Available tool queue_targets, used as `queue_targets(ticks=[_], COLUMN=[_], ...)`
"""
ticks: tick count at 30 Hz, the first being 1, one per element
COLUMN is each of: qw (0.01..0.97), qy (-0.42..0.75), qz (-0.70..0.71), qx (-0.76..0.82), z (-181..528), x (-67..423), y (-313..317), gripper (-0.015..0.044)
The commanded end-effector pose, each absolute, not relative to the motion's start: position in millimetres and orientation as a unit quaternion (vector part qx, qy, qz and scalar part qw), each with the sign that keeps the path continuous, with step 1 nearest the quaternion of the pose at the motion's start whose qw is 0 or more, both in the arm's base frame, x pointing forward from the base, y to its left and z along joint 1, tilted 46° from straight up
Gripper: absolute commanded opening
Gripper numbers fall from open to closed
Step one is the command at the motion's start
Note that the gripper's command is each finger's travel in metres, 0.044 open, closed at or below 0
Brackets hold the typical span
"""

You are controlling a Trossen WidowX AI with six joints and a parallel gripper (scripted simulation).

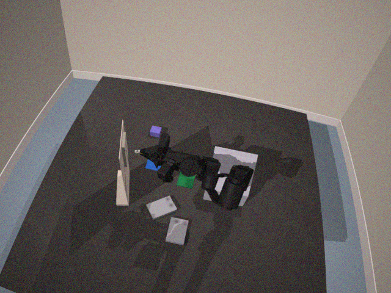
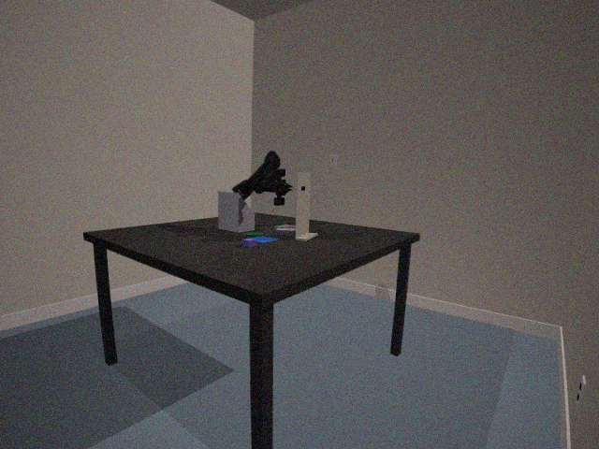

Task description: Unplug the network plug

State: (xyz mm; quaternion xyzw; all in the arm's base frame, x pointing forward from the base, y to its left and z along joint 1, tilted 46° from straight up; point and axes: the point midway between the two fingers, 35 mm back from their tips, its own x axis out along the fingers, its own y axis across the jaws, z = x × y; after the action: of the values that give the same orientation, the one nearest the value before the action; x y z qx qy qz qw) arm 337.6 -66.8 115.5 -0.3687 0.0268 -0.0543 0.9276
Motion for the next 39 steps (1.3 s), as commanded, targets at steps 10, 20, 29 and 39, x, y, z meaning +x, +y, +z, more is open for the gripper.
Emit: queue_targets(ticks=[10,20,29,39], qw=[0.927,0.927,0.928,0.928], qy=[0.031,0.035,0.038,0.029], qz=[-0.049,-0.047,-0.049,-0.052], qx=[-0.371,-0.371,-0.368,-0.369], z=[113,111,110,124], x=[328,322,320,312], y=[-67,-69,-70,-86], gripper=[0.0,0.0,0.0,0.0])
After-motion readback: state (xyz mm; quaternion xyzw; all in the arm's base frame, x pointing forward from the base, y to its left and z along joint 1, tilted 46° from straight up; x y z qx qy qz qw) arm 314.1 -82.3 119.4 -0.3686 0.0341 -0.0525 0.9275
